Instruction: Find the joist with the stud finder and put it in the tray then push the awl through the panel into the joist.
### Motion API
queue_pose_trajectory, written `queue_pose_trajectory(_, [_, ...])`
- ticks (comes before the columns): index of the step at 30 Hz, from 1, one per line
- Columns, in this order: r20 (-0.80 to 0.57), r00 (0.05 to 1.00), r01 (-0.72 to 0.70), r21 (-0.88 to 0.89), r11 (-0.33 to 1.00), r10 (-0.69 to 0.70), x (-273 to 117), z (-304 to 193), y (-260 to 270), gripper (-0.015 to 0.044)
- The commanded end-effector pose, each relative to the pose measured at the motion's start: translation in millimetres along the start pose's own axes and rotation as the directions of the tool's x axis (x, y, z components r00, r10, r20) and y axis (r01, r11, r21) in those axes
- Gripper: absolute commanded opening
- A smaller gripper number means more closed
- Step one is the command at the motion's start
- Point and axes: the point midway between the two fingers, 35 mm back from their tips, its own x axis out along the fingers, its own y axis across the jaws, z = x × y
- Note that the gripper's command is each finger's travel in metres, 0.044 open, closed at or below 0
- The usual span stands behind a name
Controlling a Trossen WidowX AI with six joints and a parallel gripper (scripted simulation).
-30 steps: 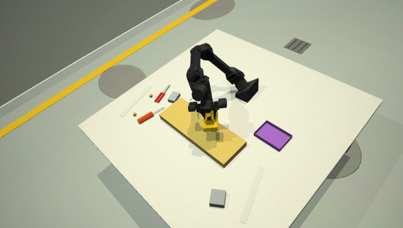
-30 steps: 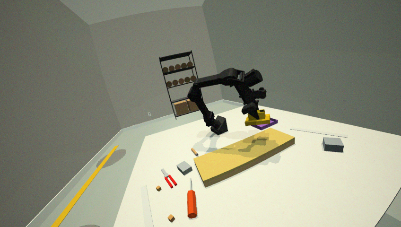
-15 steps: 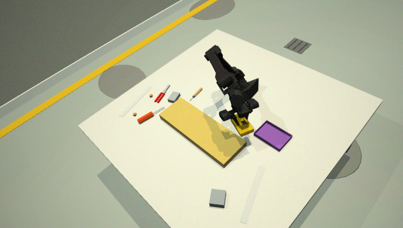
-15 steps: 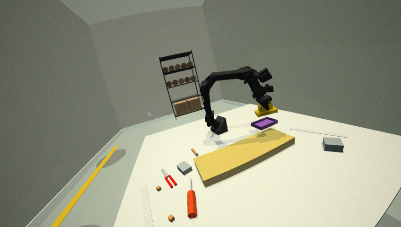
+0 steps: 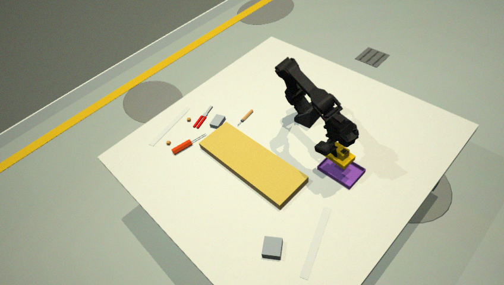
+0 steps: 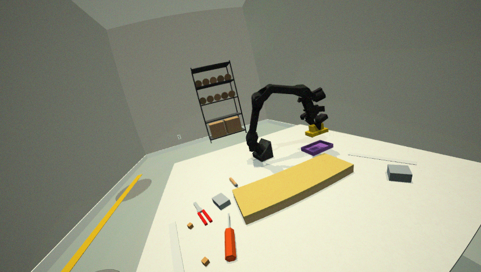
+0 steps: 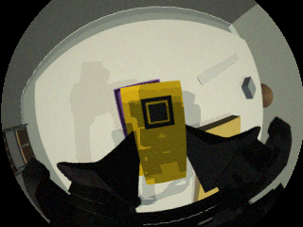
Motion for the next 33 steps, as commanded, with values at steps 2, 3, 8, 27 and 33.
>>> queue_pose_trajectory(2, [-0.013,1.000,-0.016,-0.067,0.998,0.015,11.0,7.3,23.7,0.0000])
queue_pose_trajectory(3, [-0.013,1.000,-0.016,-0.067,0.998,0.015,11.0,7.3,23.7,0.0000])
queue_pose_trajectory(8, [-0.013,1.000,-0.016,-0.066,0.998,0.015,15.5,6.6,23.3,0.0000])
queue_pose_trajectory(27, [-0.013,1.000,-0.015,-0.066,0.998,0.014,49.9,-1.3,21.5,0.0000])
queue_pose_trajectory(33, [-0.013,1.000,-0.015,-0.066,0.998,0.014,60.4,-4.5,21.3,0.0000])
